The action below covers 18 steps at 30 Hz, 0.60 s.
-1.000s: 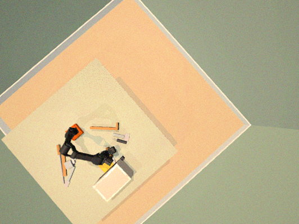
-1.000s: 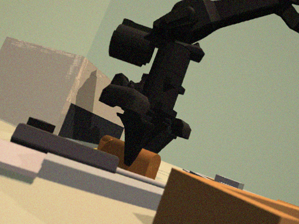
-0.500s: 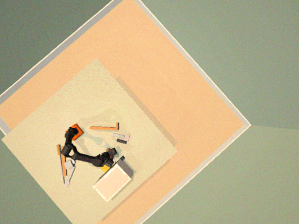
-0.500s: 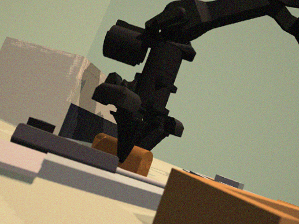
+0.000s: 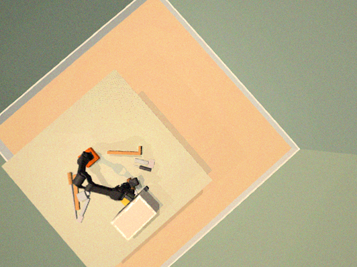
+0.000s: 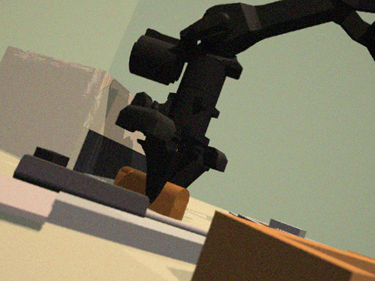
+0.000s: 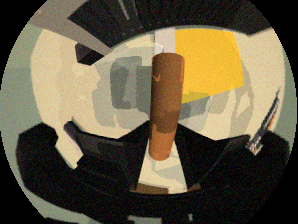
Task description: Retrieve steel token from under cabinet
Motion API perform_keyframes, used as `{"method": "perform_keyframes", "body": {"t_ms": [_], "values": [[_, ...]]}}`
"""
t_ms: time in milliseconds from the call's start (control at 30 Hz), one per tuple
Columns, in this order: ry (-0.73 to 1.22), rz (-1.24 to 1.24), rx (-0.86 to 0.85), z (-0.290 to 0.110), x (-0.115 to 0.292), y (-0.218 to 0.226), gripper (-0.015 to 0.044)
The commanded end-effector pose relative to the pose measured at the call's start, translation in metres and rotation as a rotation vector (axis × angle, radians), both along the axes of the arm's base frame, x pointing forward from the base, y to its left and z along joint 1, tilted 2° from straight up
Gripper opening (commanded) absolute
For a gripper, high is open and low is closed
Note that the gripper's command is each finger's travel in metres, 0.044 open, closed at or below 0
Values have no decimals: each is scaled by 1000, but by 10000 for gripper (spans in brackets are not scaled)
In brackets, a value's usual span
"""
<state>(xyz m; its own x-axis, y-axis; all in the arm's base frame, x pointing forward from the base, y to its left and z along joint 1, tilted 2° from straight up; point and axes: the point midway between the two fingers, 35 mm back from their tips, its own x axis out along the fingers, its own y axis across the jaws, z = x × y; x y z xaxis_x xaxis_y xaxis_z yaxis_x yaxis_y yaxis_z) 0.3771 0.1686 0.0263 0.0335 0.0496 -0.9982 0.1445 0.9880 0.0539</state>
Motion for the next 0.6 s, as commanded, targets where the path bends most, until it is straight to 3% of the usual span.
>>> {"method": "perform_keyframes", "body": {"t_ms": [0, 567], "values": [[2, -4, -6, -2, -1, -9, 0], [3, -4, -8, -2, -3, -23, 0]]}}
